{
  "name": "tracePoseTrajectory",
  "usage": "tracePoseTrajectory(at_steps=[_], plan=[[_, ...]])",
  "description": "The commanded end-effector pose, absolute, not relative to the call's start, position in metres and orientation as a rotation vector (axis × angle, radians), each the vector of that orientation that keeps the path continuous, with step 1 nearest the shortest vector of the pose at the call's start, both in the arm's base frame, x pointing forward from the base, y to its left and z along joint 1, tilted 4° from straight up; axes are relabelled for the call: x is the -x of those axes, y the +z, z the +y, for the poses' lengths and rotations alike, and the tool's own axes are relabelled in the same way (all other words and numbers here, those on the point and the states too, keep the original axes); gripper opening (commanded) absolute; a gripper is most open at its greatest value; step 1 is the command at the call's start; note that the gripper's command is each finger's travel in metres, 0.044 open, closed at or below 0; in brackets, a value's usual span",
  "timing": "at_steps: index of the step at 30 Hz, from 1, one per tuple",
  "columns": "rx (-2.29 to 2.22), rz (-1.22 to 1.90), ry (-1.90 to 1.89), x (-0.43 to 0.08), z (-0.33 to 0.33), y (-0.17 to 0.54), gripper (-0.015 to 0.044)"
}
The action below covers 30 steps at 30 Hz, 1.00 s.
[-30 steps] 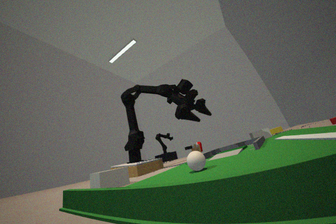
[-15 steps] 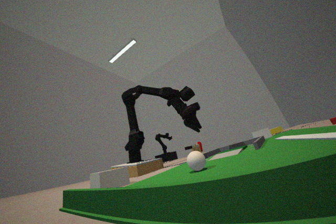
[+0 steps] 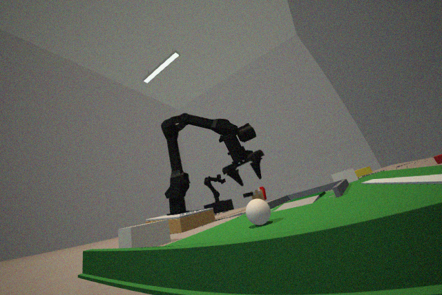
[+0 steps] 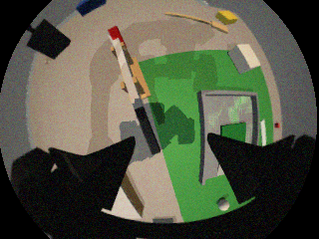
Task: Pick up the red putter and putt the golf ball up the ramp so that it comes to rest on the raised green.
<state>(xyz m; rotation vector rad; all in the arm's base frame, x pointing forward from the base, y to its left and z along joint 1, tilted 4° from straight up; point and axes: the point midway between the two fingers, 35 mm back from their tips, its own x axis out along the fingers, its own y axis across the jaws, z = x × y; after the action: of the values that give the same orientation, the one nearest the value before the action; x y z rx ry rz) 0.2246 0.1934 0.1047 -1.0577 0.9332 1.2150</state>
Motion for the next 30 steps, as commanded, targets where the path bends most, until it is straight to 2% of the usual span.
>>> tracePoseTrajectory(at_steps=[1, 12, 30], plan=[[1.237, 0.825, 1.492, -0.196, 0.198, 0.097, 0.0440], [1.237, 0.825, 1.492, -0.196, 0.198, 0.096, 0.0440], [1.237, 0.826, 1.492, -0.199, 0.198, 0.050, 0.0440]])
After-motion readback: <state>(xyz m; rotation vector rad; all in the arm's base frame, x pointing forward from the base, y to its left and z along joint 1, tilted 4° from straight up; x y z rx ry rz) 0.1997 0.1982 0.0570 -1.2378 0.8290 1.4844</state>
